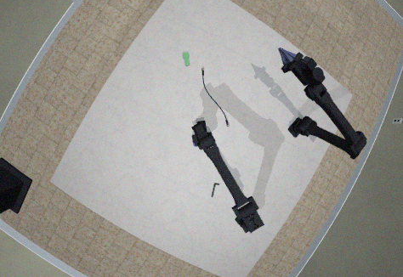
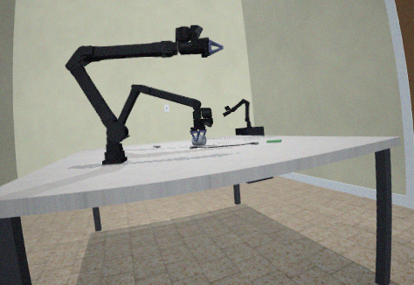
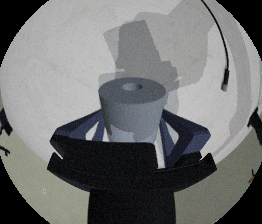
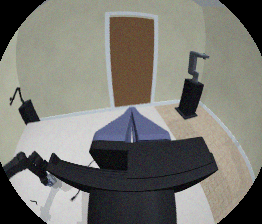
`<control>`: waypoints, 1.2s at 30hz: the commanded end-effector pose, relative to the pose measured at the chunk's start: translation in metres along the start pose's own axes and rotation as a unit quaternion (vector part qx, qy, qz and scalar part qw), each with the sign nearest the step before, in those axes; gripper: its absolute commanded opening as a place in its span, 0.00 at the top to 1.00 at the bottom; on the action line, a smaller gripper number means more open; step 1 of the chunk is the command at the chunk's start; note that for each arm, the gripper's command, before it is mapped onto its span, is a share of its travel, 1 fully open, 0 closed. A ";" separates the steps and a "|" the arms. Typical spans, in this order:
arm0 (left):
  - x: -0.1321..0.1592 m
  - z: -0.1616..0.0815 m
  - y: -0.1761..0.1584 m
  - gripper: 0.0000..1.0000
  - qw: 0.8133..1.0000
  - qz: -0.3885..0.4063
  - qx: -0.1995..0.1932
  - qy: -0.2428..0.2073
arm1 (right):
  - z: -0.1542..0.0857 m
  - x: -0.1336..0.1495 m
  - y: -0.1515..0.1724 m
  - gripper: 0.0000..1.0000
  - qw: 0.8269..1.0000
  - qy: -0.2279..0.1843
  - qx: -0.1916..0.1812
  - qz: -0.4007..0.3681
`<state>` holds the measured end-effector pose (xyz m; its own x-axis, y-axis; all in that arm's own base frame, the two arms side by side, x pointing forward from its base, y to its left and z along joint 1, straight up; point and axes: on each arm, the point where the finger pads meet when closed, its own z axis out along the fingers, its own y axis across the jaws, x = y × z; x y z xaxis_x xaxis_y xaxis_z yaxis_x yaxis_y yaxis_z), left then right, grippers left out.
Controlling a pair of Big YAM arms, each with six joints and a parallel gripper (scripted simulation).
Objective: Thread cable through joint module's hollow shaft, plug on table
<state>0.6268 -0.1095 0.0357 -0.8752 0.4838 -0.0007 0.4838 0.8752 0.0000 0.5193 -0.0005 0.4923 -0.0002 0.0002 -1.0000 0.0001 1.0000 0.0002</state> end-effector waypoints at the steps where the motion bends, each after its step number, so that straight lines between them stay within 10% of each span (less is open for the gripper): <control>1: -0.013 -0.002 0.010 0.30 1.000 -0.001 -0.006 -0.018 | -0.003 -0.039 0.006 1.00 1.000 -0.028 -0.004 -0.007; 15: -0.008 0.009 0.008 0.30 1.000 -0.002 -0.003 -0.008 | -0.003 -0.039 0.006 1.00 1.000 -0.028 -0.004 -0.007; 22: -0.020 -0.054 0.013 0.30 0.999 -0.003 -0.014 -0.041 | -0.003 -0.039 0.006 1.00 1.000 -0.028 -0.004 -0.007; 36: -0.019 -0.073 0.013 0.30 0.999 -0.004 -0.016 -0.044 | -0.003 -0.039 0.006 1.00 1.000 -0.028 -0.004 -0.007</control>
<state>0.6221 -0.1086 0.0360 -0.8750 0.4837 0.0190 0.4837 0.8752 -0.0069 0.5193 -0.0005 0.4923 -0.0002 0.0002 -1.0000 0.0001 1.0000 0.0002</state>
